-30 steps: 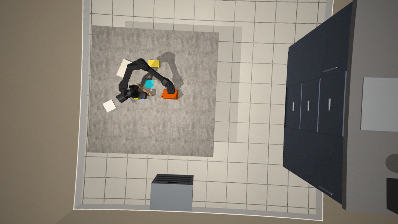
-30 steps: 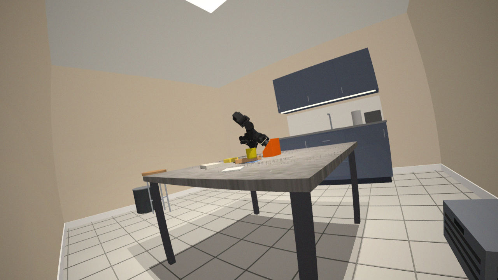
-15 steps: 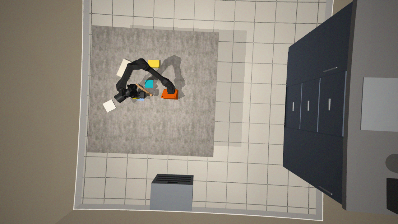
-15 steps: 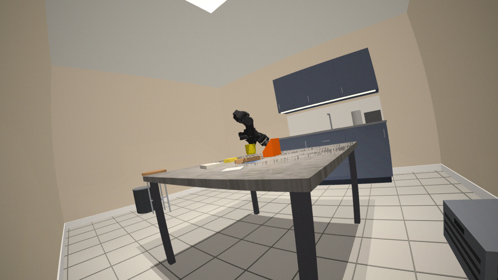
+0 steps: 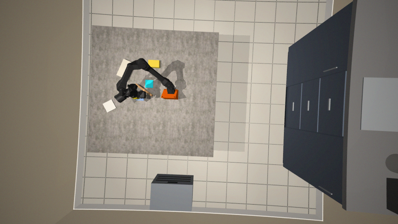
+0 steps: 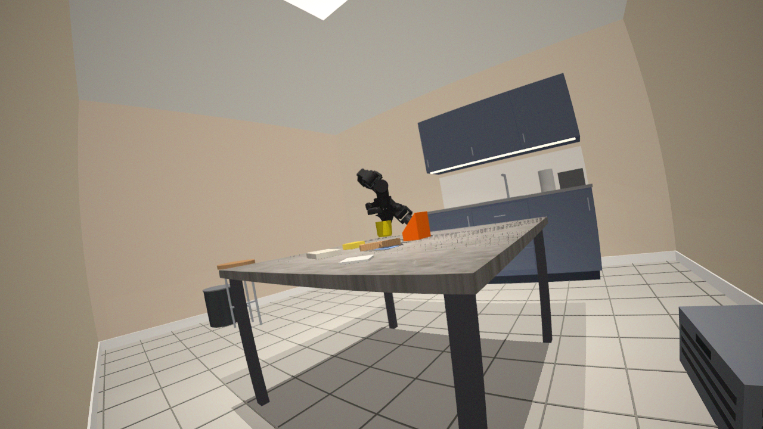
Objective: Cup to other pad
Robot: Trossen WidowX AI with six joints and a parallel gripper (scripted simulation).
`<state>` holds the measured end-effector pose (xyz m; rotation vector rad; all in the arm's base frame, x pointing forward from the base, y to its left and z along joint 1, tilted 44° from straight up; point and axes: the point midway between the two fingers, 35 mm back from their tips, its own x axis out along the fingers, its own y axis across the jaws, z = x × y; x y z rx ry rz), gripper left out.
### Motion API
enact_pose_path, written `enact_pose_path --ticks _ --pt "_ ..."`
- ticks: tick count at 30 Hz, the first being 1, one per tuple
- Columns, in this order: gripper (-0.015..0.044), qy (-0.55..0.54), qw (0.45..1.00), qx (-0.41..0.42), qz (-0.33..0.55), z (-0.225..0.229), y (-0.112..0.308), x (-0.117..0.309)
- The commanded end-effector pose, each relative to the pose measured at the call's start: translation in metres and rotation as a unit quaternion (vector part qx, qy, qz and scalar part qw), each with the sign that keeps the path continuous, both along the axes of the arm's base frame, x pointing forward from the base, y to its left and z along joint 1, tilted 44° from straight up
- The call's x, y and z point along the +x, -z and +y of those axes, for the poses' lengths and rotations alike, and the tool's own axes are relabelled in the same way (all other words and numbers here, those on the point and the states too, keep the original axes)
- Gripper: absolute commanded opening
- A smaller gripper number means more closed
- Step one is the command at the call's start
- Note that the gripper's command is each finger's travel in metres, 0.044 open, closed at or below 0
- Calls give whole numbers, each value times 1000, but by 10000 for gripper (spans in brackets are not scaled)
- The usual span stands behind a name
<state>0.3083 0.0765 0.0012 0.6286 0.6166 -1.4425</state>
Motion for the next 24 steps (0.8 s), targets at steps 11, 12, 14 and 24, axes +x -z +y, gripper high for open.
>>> enact_pose_path --ticks 11,12,14,24 --pt "0 0 1000 2 -2 -15 -15 -12" --pt "0 0 1000 2 -2 -16 -16 -13" --pt "0 0 1000 2 -2 -18 -18 -15" --pt "0 0 1000 2 -2 -29 -29 -25"
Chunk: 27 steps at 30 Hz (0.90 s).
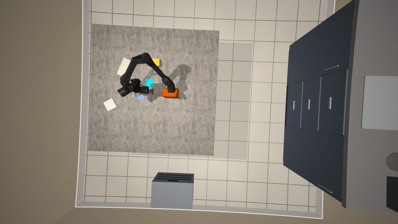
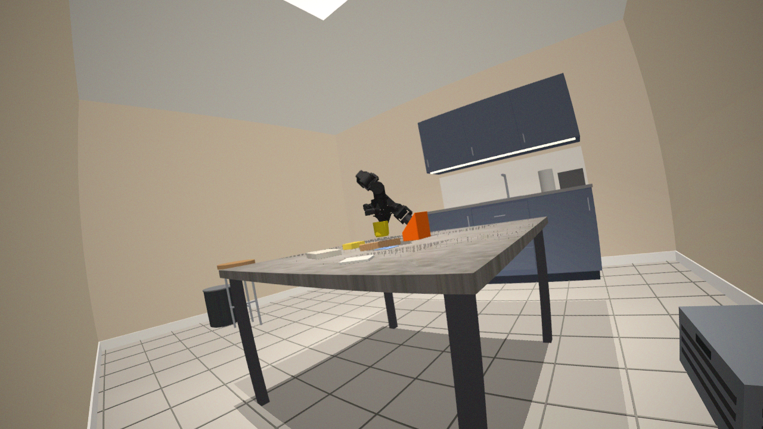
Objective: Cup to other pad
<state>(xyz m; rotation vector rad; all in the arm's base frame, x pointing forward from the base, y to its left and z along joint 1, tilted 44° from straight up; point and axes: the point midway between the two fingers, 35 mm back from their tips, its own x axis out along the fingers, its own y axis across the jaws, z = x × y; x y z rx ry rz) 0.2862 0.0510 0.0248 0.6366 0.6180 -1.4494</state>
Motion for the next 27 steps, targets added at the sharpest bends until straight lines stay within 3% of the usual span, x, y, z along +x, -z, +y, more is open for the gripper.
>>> enact_pose_path --ticks 1,27 --pt "0 -4 1000 -1 -2 -5 -7 -4" --pt "0 -4 1000 -1 -1 -33 -35 -29"
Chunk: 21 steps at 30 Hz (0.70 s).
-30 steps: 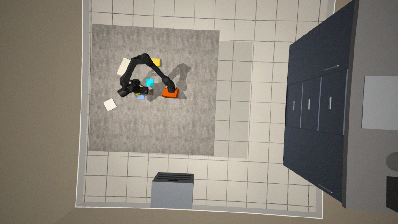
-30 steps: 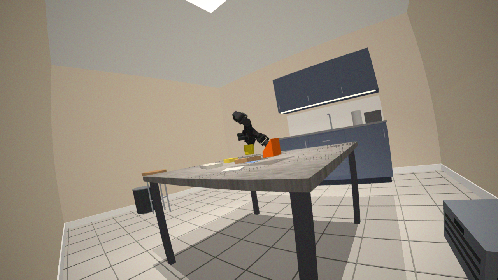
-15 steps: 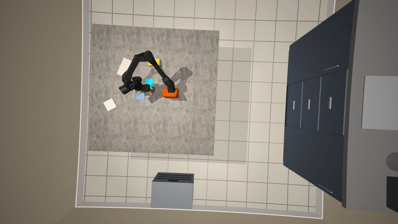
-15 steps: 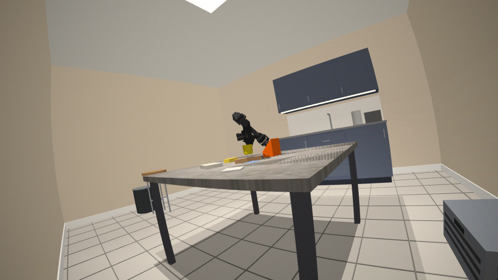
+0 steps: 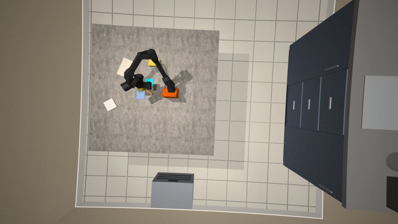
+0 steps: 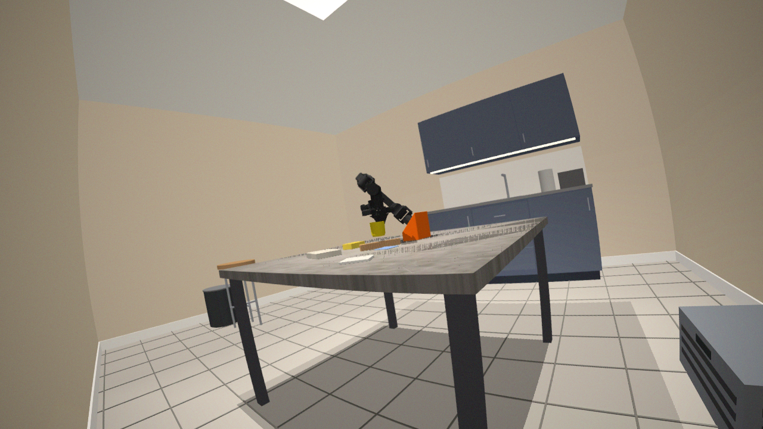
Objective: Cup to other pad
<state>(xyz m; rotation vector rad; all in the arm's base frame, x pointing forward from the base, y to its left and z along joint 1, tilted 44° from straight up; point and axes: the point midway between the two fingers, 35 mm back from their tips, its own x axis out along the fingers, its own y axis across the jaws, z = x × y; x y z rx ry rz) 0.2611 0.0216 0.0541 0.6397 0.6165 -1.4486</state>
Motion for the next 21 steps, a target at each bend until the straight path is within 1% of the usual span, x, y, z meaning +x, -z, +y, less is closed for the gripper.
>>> enact_pose_path --ticks 1,21 --pt "0 -4 1000 -2 0 -5 -7 -5" --pt "0 -4 1000 -3 1 -27 -29 -23"
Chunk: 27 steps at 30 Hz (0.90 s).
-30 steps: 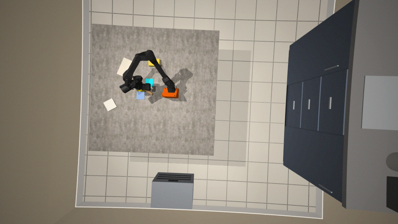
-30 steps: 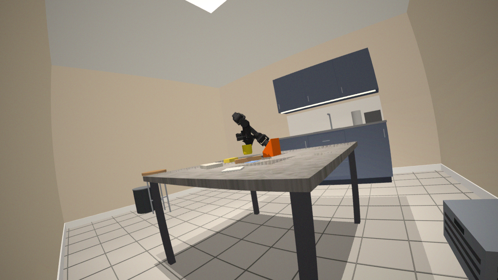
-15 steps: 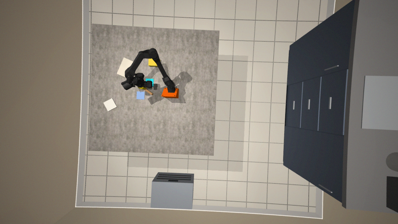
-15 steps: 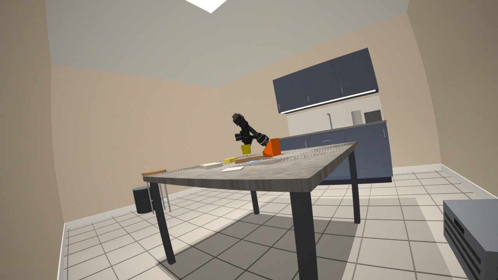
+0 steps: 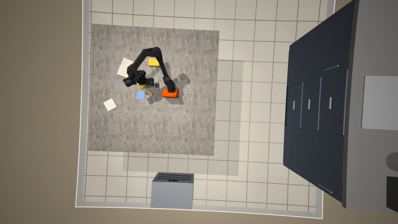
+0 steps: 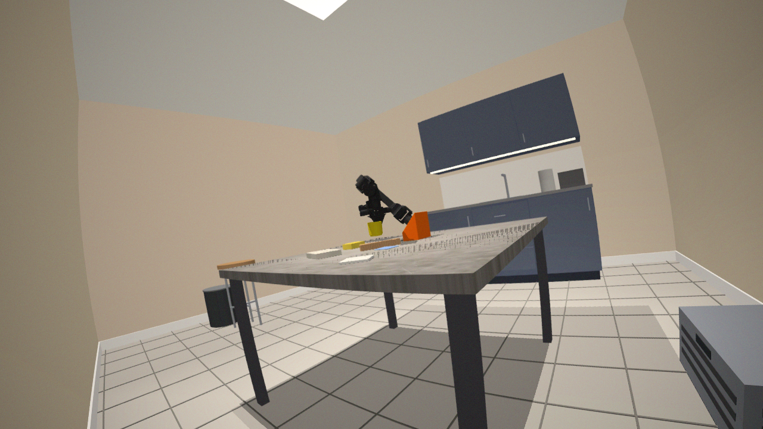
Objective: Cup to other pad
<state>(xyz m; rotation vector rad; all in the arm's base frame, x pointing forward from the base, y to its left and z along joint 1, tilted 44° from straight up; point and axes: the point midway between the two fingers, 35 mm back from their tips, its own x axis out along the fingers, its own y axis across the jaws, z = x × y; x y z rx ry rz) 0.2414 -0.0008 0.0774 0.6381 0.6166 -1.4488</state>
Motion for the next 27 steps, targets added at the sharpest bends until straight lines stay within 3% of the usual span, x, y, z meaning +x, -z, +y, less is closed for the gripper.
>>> enact_pose_path --ticks 1,27 --pt "0 -4 1000 -2 1 -5 -6 -5" --pt "0 -4 1000 -2 1 -27 -10 -16"
